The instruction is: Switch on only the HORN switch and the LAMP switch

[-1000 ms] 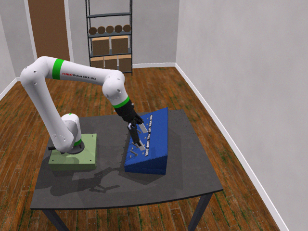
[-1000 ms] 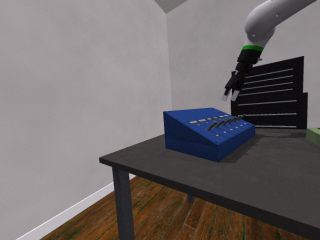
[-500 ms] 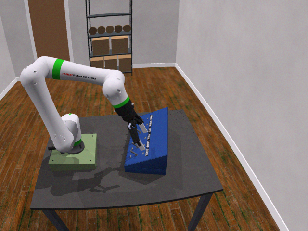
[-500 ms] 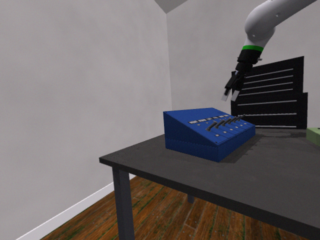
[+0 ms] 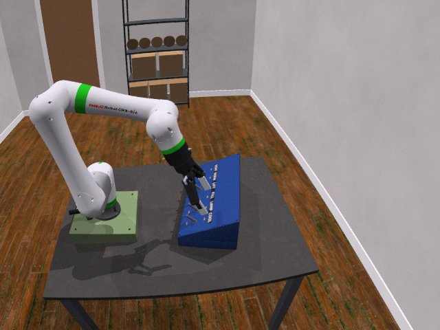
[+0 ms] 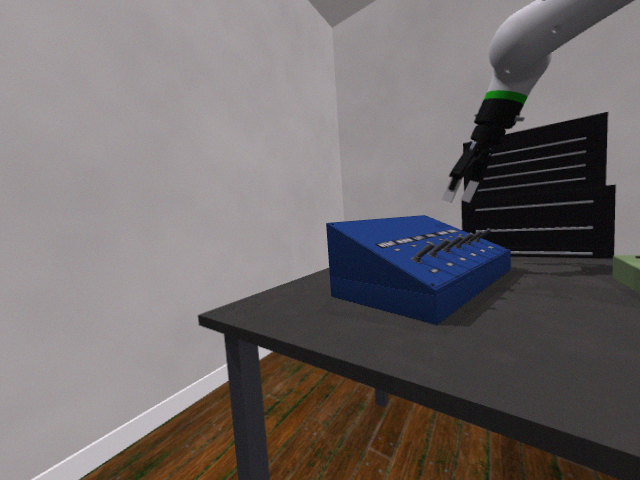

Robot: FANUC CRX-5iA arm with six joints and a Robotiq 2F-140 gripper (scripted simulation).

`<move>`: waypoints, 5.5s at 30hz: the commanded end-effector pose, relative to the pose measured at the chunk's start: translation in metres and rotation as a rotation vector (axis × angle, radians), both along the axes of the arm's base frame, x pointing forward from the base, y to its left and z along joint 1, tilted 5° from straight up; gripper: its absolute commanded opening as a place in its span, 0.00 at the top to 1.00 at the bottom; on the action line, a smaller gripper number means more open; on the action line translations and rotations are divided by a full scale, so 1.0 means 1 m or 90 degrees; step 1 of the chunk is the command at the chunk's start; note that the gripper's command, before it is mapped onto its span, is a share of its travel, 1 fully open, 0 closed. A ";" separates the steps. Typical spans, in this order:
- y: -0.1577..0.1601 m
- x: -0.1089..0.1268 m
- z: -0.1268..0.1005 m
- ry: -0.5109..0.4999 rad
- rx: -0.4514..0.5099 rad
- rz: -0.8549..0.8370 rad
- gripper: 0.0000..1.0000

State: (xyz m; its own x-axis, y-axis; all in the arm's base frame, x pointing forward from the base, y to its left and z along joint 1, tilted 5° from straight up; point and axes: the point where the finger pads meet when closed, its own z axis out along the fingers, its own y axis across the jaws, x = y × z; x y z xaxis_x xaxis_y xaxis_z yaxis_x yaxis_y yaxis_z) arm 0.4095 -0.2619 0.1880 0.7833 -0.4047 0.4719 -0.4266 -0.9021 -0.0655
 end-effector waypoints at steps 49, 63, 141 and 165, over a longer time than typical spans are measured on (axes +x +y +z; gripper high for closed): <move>0.026 -0.038 0.060 0.004 0.002 0.002 1.00; 0.120 -0.102 0.018 0.015 0.003 0.005 1.00; 0.127 -0.092 -0.057 0.000 0.000 0.000 1.00; 0.122 -0.074 -0.094 0.000 0.000 0.000 1.00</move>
State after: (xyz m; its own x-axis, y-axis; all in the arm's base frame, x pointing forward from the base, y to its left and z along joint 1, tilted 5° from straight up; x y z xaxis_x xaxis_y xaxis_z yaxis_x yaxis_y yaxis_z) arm 0.3344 -0.1393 0.0964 0.7833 -0.4047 0.4719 -0.4267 -0.9020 -0.0652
